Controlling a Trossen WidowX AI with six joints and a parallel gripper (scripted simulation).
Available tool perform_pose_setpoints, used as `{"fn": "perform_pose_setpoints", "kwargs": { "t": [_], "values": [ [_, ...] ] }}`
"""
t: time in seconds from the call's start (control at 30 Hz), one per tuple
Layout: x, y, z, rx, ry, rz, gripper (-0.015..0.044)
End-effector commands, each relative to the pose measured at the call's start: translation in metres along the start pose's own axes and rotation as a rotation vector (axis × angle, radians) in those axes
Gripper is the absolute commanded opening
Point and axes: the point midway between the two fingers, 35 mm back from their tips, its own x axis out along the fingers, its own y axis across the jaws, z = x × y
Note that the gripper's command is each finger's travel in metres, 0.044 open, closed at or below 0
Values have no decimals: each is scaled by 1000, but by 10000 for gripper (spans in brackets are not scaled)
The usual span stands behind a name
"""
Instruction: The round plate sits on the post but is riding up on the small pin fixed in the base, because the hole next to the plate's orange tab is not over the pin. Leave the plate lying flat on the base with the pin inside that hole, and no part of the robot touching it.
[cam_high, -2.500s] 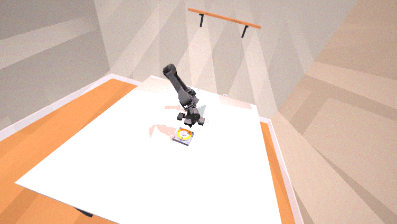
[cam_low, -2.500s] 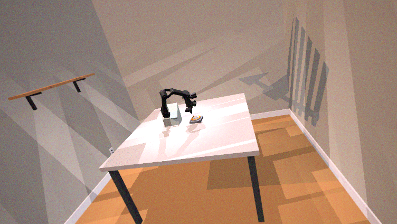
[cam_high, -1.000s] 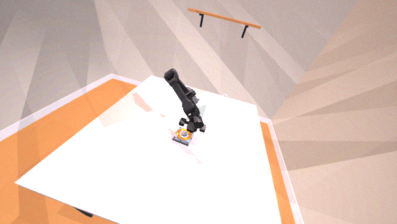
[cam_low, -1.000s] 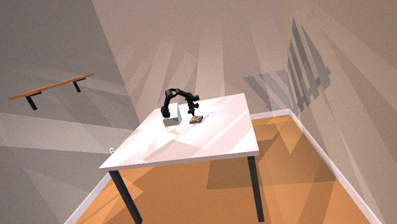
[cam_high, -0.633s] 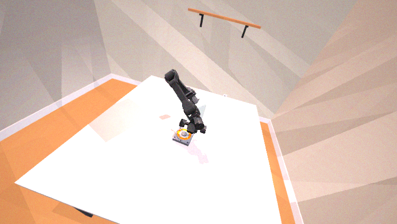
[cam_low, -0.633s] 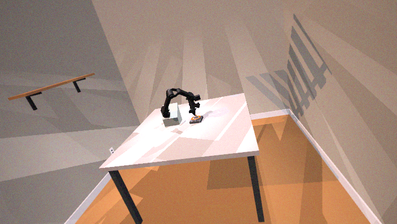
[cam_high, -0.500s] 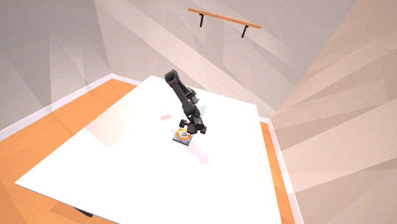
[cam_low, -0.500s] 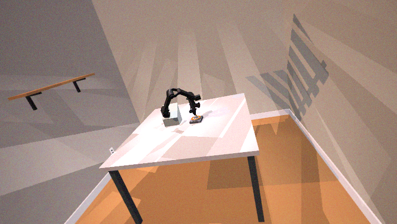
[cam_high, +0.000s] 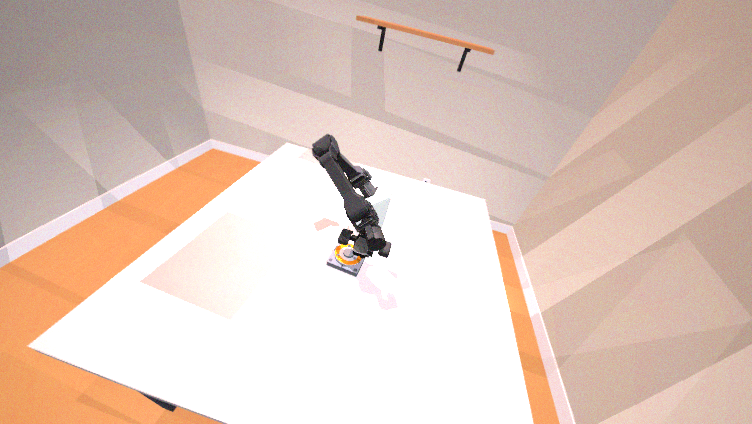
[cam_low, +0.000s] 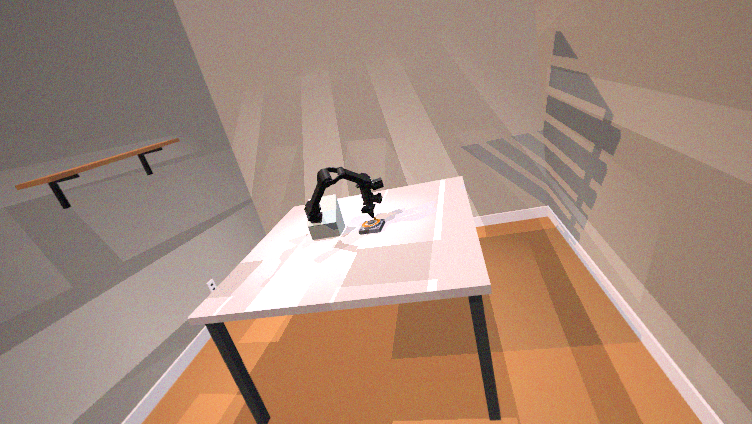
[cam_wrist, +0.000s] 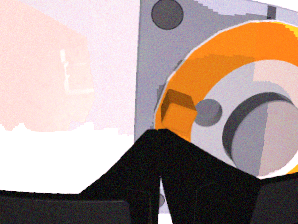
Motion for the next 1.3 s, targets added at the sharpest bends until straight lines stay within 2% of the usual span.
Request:
{"fn": "perform_pose_setpoints", "kwargs": {
  "t": [0.0,1.27],
  "values": [
    [1,-2,7,0,1,-3,0],
    [-5,-33,43,2,0,-5,0]
  ]
}}
